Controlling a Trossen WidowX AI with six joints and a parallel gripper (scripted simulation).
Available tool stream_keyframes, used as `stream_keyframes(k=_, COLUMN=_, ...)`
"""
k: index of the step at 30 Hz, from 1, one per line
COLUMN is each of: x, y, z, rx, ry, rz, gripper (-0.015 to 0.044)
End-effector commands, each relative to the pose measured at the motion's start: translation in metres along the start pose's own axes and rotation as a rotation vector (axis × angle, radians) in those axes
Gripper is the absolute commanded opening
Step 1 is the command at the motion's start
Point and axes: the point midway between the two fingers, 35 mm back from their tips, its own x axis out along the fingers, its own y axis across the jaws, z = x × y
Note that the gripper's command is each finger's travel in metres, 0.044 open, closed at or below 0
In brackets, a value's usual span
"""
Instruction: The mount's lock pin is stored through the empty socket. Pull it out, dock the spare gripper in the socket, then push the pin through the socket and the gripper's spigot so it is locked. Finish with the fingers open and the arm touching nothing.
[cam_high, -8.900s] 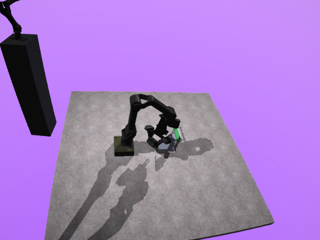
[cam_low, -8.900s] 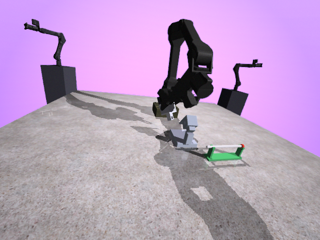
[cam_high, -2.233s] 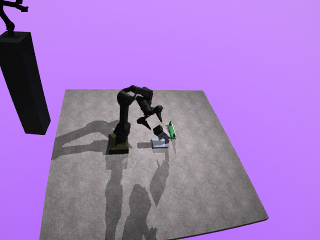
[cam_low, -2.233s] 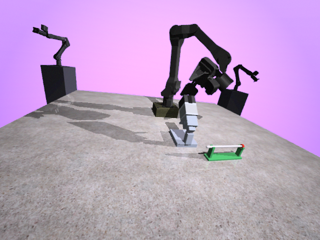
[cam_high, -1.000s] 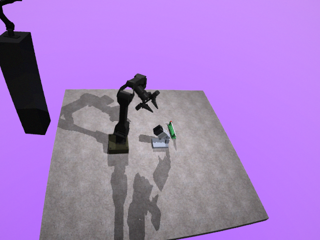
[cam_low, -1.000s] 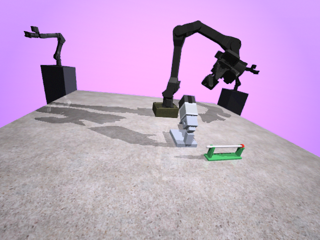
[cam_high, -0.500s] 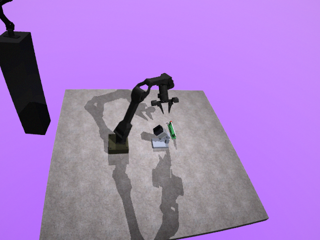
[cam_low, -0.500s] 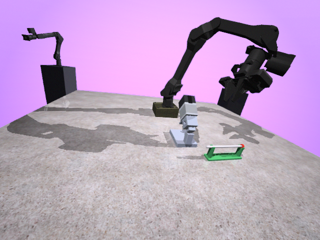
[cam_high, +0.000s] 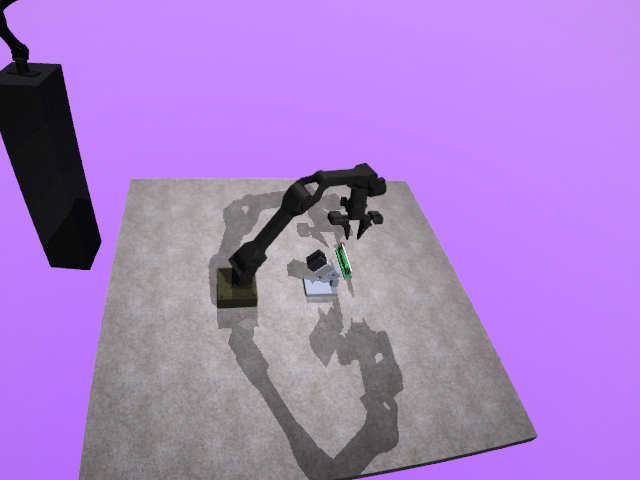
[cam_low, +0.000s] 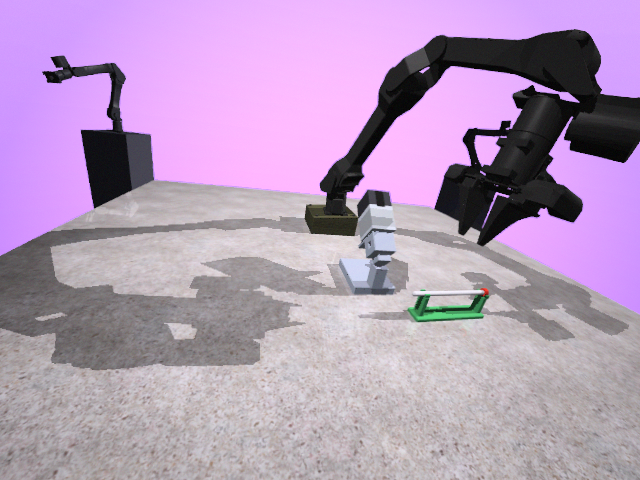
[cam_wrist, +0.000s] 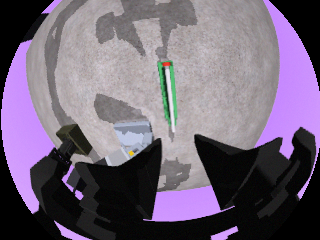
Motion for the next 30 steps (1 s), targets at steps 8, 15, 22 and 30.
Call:
stream_keyframes(k=8, x=0.042, y=-0.003, z=0.014, rx=-0.004, ry=-0.005, rz=0.0, gripper=0.018)
stream_keyframes(k=15, x=0.069, y=-0.001, z=0.022, rx=-0.004, ry=-0.005, rz=0.0, gripper=0.018)
stream_keyframes(k=22, x=0.078, y=-0.001, z=0.025, rx=-0.004, ry=-0.005, rz=0.0, gripper=0.018)
stream_keyframes(k=30, x=0.091, y=-0.001, z=0.029, rx=-0.004, ry=-0.005, rz=0.0, gripper=0.018)
